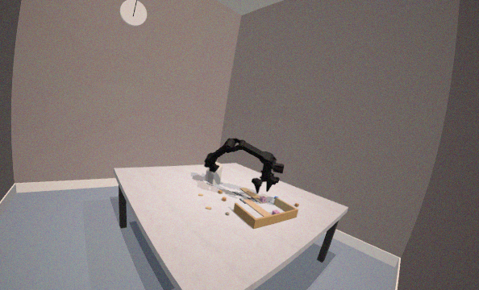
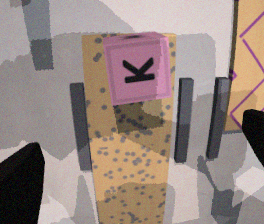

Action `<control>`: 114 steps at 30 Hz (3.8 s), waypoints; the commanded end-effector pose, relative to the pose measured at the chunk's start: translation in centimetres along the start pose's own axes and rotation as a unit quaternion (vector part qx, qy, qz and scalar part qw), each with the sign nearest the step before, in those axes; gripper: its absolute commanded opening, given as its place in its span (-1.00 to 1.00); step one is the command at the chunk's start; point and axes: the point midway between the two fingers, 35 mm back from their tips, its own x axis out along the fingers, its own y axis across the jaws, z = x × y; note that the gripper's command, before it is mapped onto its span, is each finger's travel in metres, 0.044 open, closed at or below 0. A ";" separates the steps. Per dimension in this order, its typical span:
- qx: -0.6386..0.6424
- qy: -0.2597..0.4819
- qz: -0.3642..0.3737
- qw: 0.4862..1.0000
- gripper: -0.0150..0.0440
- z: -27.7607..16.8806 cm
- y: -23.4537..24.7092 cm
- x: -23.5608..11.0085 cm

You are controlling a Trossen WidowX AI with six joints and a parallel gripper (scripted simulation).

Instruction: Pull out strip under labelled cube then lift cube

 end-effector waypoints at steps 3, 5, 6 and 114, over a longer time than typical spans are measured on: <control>0.000 -0.004 -0.001 1.000 1.00 1.9 -0.3 -0.5; 0.000 -0.004 -0.001 1.000 0.91 2.0 -0.3 -0.5; 0.000 -0.004 -0.001 1.000 0.82 2.0 -0.3 -0.4; -0.003 -0.001 -0.001 1.000 -0.49 -10.8 -4.4 -3.0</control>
